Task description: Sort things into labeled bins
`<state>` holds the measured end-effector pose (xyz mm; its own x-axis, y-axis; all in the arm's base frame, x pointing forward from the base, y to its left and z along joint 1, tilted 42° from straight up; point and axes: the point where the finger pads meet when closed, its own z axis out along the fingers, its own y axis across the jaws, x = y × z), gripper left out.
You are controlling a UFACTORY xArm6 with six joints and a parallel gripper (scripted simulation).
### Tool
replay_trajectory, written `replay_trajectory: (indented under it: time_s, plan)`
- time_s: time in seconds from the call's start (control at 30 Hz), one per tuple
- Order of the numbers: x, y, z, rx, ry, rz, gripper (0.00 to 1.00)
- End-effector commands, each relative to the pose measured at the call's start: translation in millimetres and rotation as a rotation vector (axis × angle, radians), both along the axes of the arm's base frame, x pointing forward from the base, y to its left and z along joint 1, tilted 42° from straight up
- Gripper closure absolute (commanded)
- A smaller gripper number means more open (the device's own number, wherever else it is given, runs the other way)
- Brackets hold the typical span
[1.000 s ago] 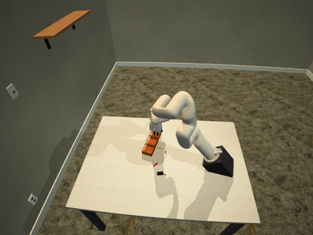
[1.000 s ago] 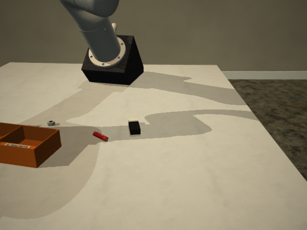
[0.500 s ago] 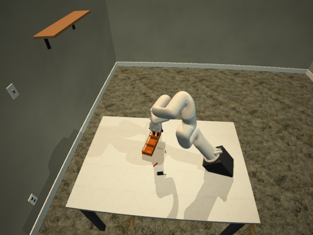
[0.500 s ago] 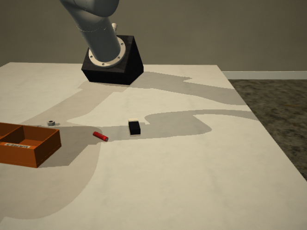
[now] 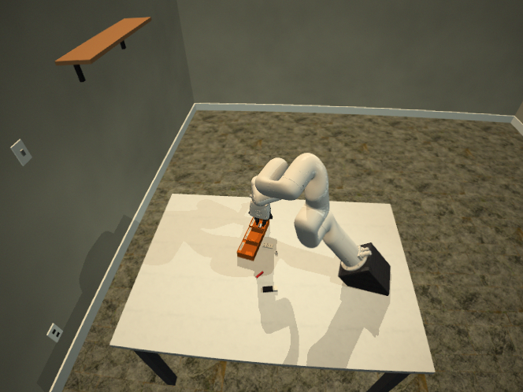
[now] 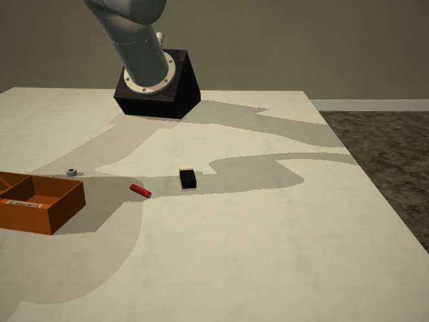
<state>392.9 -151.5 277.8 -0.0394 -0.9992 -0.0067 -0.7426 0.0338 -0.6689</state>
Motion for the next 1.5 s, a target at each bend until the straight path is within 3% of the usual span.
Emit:
replay_trajectory:
  time_s: [0.0, 0.4, 0.57, 0.87, 0.9, 1.47]
  plan:
    - [-3.4, -0.1, 5.5, -0.001, -0.002, 0.000, 0.71]
    - [-12.4, 0.2, 15.5, -0.001, -0.002, 0.000, 0.71]
    - [-27.1, 0.7, 31.9, -0.002, -0.002, 0.000, 0.71]
    - [-27.2, 0.7, 31.9, -0.001, -0.002, 0.000, 0.71]
    - [-29.7, 8.3, 29.7, -0.035, -0.001, 0.037, 0.62]
    - [-66.1, 123.4, -3.5, -0.417, 0.011, 0.483, 0.62]
